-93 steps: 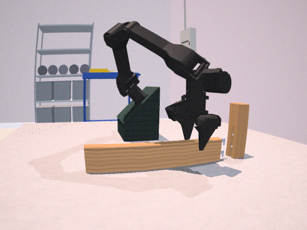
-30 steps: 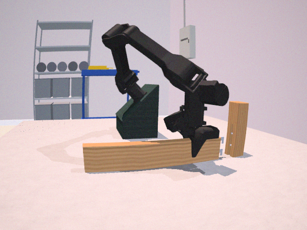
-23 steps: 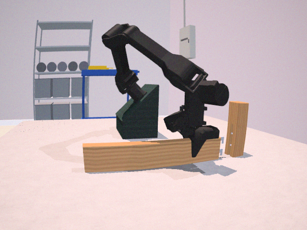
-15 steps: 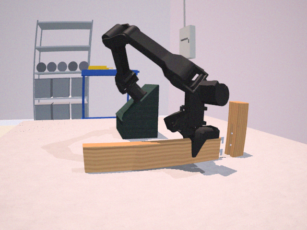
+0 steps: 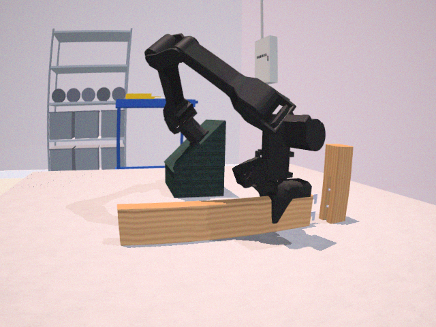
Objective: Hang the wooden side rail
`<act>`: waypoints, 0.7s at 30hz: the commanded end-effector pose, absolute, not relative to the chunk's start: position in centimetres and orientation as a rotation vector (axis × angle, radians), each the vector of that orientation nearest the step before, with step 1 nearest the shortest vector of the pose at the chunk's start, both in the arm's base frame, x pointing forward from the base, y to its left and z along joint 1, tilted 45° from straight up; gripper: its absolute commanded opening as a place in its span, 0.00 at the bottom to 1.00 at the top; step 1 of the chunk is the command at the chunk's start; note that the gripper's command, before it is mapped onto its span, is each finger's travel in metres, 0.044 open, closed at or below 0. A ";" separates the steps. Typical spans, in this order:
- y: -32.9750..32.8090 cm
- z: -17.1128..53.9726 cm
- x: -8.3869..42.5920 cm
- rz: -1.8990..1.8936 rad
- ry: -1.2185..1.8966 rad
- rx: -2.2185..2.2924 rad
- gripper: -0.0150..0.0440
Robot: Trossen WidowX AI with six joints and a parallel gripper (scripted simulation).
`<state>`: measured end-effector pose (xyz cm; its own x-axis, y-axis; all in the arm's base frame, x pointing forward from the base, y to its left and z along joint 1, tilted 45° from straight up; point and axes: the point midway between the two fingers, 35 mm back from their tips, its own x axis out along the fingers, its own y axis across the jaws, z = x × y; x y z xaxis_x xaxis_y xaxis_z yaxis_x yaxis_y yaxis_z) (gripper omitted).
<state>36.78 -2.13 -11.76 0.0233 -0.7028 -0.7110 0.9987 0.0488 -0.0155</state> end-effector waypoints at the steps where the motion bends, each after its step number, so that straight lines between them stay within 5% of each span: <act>1: -1.8 -11.6 36.8 -1.430 0.648 0.574 0.25; 21: -1.6 -11.3 36.8 -1.430 0.649 0.574 0.25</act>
<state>36.53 -2.15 -11.67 0.0132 -0.7053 -0.7088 0.9983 0.0498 -0.0310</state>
